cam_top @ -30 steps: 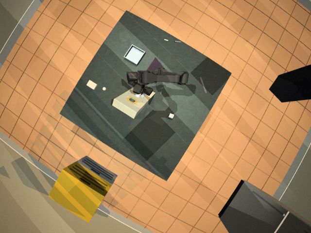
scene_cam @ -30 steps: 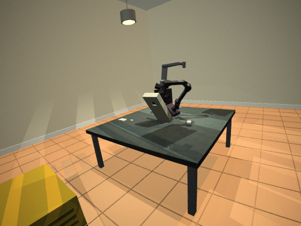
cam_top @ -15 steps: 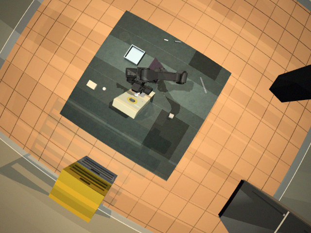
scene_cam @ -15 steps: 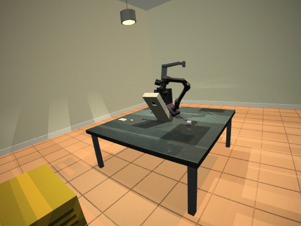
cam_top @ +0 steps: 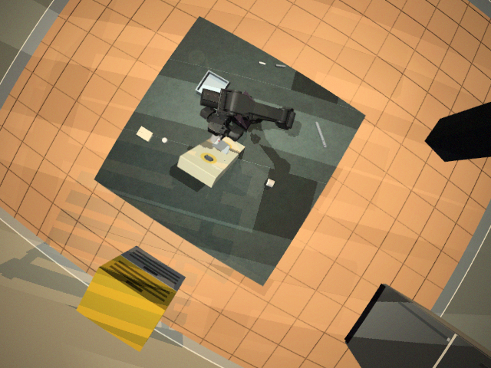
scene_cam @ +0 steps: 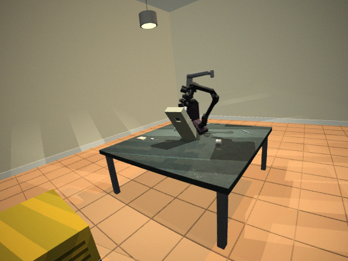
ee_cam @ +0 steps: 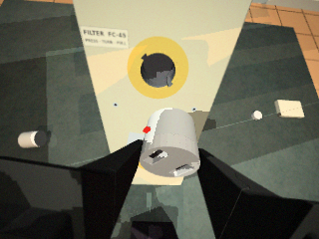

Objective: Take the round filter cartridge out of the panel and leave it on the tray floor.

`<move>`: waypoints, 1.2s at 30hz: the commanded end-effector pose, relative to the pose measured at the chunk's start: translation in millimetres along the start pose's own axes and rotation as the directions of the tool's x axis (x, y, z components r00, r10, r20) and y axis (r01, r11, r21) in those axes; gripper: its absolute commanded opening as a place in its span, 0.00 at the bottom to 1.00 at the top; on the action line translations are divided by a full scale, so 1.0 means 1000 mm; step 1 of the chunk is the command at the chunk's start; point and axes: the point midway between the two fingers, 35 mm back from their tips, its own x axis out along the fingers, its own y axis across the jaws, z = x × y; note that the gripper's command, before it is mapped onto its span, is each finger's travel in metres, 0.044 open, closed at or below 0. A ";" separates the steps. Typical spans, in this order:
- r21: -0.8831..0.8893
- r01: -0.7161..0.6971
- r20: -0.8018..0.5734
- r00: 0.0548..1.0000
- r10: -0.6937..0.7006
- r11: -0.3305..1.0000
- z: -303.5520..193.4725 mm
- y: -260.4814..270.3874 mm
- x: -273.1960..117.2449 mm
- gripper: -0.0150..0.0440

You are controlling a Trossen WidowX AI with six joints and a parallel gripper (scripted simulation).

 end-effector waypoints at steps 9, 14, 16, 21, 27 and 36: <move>-0.046 -0.036 -0.044 0.998 0.034 0.998 0.006 -0.048 0.007 0.25; -0.068 -0.055 -0.061 0.997 0.051 0.996 0.007 -0.068 0.013 0.25; -0.076 -0.063 -0.067 0.996 0.058 0.995 0.007 -0.076 0.015 0.25; -0.016 -0.031 -0.074 0.997 0.030 0.999 0.002 -0.079 0.014 0.25; 0.175 0.101 -0.121 0.989 -0.080 0.980 -0.018 -0.119 0.010 0.25; 0.446 0.307 -0.193 0.950 -0.244 0.841 -0.049 -0.178 0.000 0.25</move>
